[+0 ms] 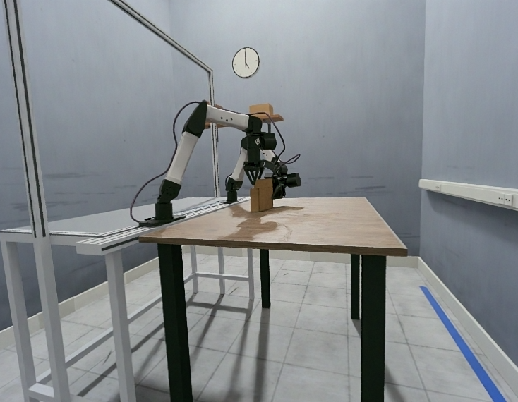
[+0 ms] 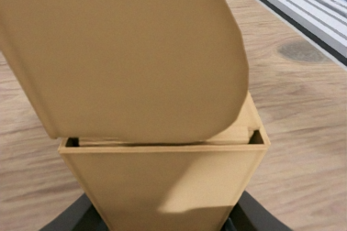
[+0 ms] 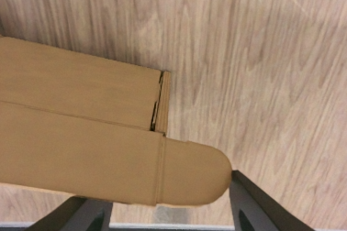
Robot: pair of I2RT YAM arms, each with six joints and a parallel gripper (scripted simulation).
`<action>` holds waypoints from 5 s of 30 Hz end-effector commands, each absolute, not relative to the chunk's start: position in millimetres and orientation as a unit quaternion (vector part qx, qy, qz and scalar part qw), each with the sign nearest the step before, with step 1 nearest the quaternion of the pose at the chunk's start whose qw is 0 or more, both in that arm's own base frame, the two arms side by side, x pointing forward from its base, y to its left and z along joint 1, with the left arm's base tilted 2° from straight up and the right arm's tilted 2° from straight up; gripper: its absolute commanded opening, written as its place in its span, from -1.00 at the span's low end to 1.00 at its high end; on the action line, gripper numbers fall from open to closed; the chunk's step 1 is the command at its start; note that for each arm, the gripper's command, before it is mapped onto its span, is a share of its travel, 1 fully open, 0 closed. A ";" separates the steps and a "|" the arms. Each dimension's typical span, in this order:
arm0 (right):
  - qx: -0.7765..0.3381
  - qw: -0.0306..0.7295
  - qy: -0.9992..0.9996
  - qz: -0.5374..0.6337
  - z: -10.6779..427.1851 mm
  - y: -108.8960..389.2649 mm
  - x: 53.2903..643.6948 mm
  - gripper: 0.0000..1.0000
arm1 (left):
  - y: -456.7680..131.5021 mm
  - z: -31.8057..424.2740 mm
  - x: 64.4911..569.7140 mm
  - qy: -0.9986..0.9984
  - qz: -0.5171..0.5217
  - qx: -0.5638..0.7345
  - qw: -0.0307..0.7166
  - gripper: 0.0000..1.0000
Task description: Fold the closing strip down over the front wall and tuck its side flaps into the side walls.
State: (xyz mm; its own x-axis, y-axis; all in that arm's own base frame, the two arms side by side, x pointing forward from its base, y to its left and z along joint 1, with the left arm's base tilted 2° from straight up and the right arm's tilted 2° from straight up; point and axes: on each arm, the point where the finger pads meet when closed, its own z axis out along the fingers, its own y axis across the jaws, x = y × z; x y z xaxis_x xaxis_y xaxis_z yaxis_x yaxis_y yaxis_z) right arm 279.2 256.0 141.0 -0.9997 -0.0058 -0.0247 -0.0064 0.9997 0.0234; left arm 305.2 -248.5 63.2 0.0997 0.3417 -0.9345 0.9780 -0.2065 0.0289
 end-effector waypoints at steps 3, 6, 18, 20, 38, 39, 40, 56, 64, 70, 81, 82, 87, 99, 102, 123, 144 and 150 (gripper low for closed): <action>-0.007 0.018 0.999 0.026 140.3 271.2 285.2 0.09 | -250.8 71.0 307.2 0.506 -0.429 0.648 0.374 -0.09; -0.023 0.018 0.999 0.025 140.4 271.5 286.1 0.09 | -250.8 71.0 307.2 0.506 -0.429 0.648 0.374 -0.09; 0.006 0.013 1.000 0.022 136.9 269.0 287.8 0.09 | -250.8 71.0 307.2 0.506 -0.429 0.648 0.374 -0.09; 0.011 0.013 1.000 0.021 136.4 268.5 287.8 0.09 | -250.8 71.0 307.2 0.506 -0.429 0.648 0.374 -0.09; 0.046 0.010 0.999 0.020 138.0 264.4 279.3 0.09 | -250.8 71.0 307.2 0.506 -0.429 0.648 0.374 -0.09; 0.048 0.011 0.999 0.021 139.1 264.4 279.2 0.09 | -250.8 71.0 307.2 0.506 -0.429 0.648 0.374 -0.09; 0.048 0.011 0.999 0.021 139.1 264.4 279.2 0.09 | -250.8 71.0 307.2 0.506 -0.429 0.648 0.374 -0.09; 0.076 0.011 0.997 0.022 138.9 267.8 279.8 0.09 | -250.8 71.0 307.2 0.506 -0.429 0.648 0.374 -0.09; 0.087 0.011 0.996 0.022 138.9 268.3 279.3 0.09 | -250.8 71.0 307.2 0.506 -0.429 0.648 0.374 -0.09; 0.099 0.011 0.995 0.022 139.0 268.5 278.6 0.09 | -250.8 71.0 307.2 0.506 -0.429 0.648 0.374 -0.09; 0.112 0.012 0.993 0.025 138.1 274.9 282.9 0.09 | -250.8 71.0 307.2 0.506 -0.429 0.648 0.374 -0.09; 0.115 0.012 0.993 0.024 137.5 274.1 282.8 0.09 | -250.8 71.0 307.2 0.506 -0.429 0.648 0.374 -0.09; 0.124 0.013 0.992 0.026 139.0 275.5 283.4 0.09 | -250.8 71.0 307.2 0.506 -0.429 0.648 0.374 -0.09; 0.109 0.012 0.994 0.023 140.2 272.4 291.7 0.09 | -250.8 71.0 307.2 0.506 -0.429 0.648 0.374 -0.09; 0.099 0.010 0.995 0.021 140.2 271.1 295.7 0.09 | -250.8 71.0 307.2 0.506 -0.429 0.648 0.374 -0.09; 0.089 0.015 0.996 0.026 140.3 277.7 318.2 0.09 | -251.6 78.0 304.0 0.499 -0.423 0.654 0.380 -0.09; 0.093 0.012 0.995 0.022 140.1 282.9 315.2 0.09 | -251.7 78.0 304.0 0.498 -0.423 0.654 0.381 -0.09; 0.093 0.007 0.996 0.017 137.9 282.1 311.8 0.09 | -251.7 78.0 304.0 0.498 -0.423 0.654 0.381 -0.09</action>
